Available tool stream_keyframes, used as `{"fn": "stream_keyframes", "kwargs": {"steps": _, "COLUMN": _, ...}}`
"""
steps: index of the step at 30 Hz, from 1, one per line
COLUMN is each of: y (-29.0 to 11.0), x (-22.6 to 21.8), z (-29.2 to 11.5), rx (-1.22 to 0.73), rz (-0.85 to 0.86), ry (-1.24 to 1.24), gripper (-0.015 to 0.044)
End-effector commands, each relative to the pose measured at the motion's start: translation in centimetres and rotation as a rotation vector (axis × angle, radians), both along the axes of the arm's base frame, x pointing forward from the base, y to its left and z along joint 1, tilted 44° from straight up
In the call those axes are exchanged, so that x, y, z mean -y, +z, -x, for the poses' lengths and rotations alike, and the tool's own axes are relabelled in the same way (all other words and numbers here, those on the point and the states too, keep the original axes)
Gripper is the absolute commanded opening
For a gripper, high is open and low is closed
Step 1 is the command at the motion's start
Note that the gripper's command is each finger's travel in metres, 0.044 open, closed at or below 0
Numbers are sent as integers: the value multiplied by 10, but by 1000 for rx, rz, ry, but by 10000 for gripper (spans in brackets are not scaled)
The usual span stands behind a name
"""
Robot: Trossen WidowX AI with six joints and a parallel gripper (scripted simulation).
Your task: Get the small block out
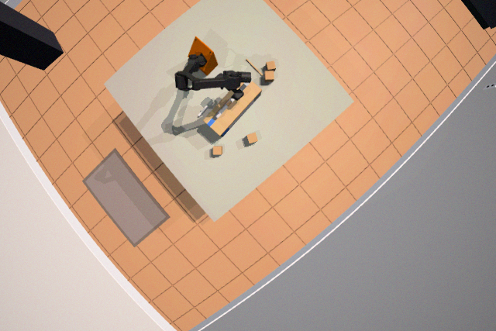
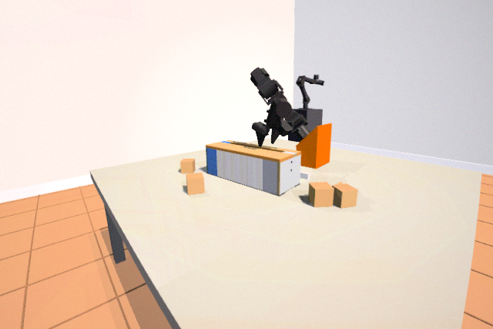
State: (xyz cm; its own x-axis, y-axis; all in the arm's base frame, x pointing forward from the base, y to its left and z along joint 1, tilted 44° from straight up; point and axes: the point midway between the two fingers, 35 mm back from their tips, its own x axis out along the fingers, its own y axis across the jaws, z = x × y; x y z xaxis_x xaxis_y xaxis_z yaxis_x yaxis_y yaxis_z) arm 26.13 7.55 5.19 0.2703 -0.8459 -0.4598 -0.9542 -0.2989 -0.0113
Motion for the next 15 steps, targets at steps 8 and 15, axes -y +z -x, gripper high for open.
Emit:
{"fn": "stream_keyframes", "kwargs": {"steps": 8, "y": -15, "x": 12, "z": -2, "rx": -12, "rz": 12, "ry": 3, "gripper": 400}}
{"fn": "stream_keyframes", "kwargs": {"steps": 15, "y": -24, "x": 19, "z": -4, "rx": -11, "rz": 13, "ry": 3, "gripper": 400}}
